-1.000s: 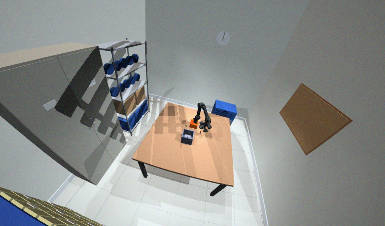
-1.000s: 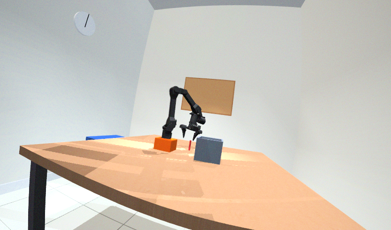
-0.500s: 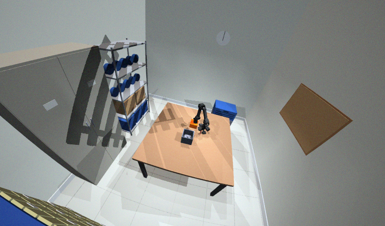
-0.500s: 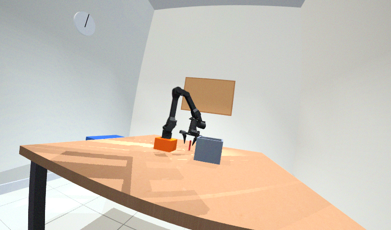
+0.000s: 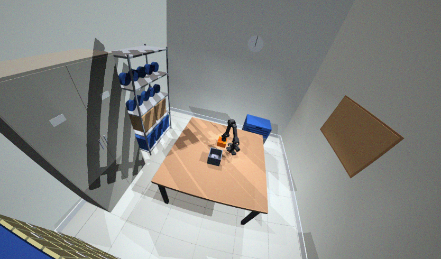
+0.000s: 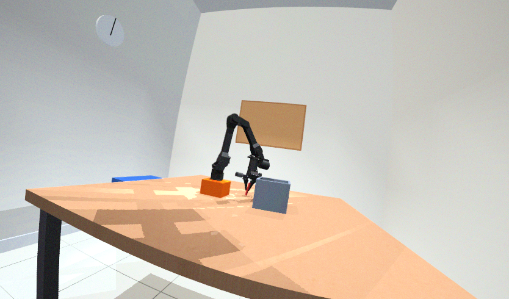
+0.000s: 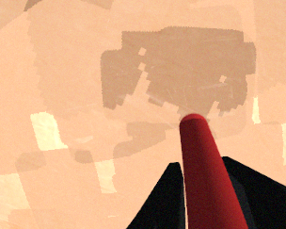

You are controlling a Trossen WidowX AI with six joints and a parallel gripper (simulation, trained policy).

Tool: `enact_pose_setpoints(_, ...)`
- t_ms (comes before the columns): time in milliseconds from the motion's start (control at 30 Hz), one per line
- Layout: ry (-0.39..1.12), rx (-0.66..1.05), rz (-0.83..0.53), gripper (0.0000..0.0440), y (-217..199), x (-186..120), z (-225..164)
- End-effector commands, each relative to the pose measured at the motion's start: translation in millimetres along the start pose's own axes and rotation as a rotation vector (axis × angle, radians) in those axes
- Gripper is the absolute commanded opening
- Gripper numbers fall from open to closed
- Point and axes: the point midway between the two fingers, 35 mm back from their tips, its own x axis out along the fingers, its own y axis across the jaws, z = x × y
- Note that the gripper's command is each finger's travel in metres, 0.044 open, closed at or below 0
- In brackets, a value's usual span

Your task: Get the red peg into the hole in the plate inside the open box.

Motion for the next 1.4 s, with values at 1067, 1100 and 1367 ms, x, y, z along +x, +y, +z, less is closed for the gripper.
enact_pose_setpoints(1067, 0.042, 0.072, 0.324, 0.0000, 46.1, -129.1, 42.9)
enact_pose_setpoints(1100, 0.038, 0.074, 0.329, 0.0000, 46.3, -133.1, 46.4)
enact_pose_setpoints(1367, -0.005, 0.098, 0.343, 0.0000, 45.5, -156.6, 77.6)
